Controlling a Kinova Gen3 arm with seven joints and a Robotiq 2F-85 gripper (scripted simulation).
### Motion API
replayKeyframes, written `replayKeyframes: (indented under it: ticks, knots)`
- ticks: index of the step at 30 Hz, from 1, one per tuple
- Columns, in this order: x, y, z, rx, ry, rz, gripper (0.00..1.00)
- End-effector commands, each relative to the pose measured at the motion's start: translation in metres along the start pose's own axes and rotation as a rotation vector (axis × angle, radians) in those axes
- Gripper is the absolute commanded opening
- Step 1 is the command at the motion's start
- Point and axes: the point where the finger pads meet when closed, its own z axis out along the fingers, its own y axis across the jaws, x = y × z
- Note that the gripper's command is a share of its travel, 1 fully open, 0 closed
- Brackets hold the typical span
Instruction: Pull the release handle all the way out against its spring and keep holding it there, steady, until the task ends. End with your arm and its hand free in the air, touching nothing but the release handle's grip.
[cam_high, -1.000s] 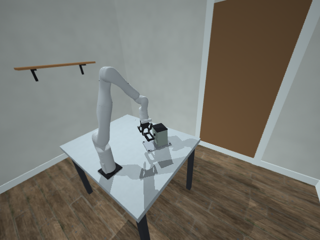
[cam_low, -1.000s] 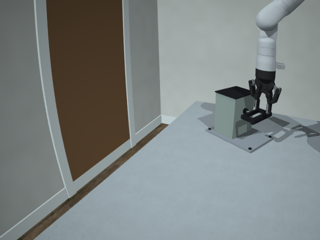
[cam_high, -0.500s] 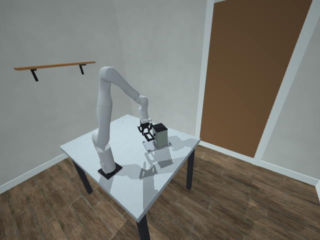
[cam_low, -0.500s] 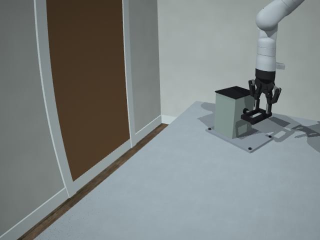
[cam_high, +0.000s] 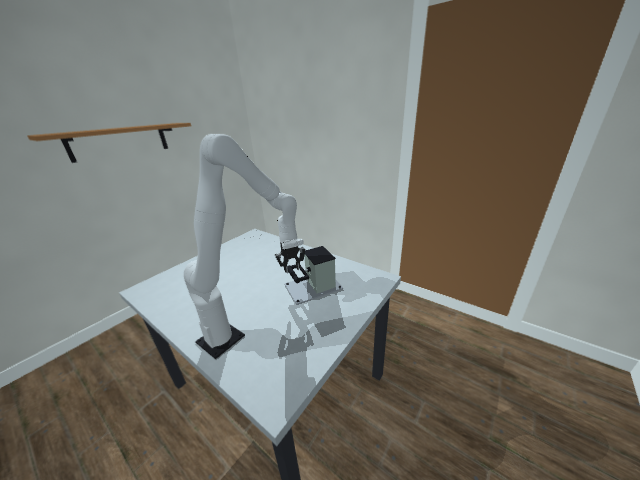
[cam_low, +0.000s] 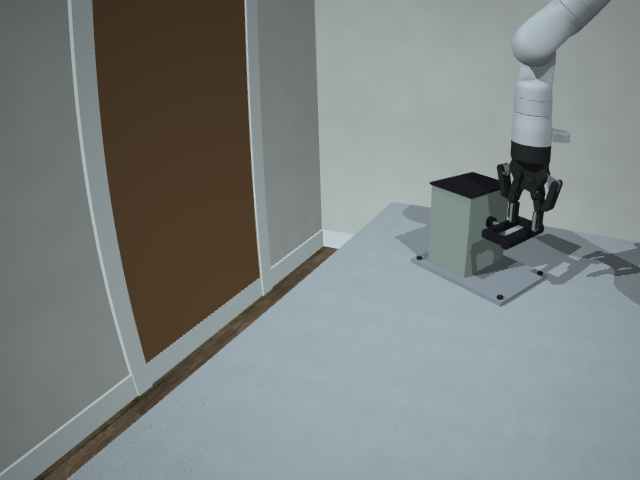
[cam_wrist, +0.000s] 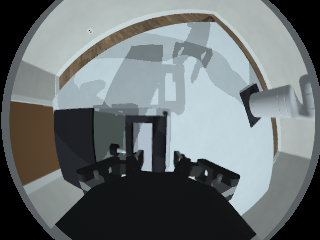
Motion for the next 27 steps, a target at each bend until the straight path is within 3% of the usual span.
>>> replayKeyframes:
  ticks: [1, 27]
  knots:
    - [-0.002, 0.001, 0.006, -0.001, -0.003, 0.004, 0.5]
    - [-0.003, 0.0, 0.034, 0.0, -0.005, 0.003, 0.5]
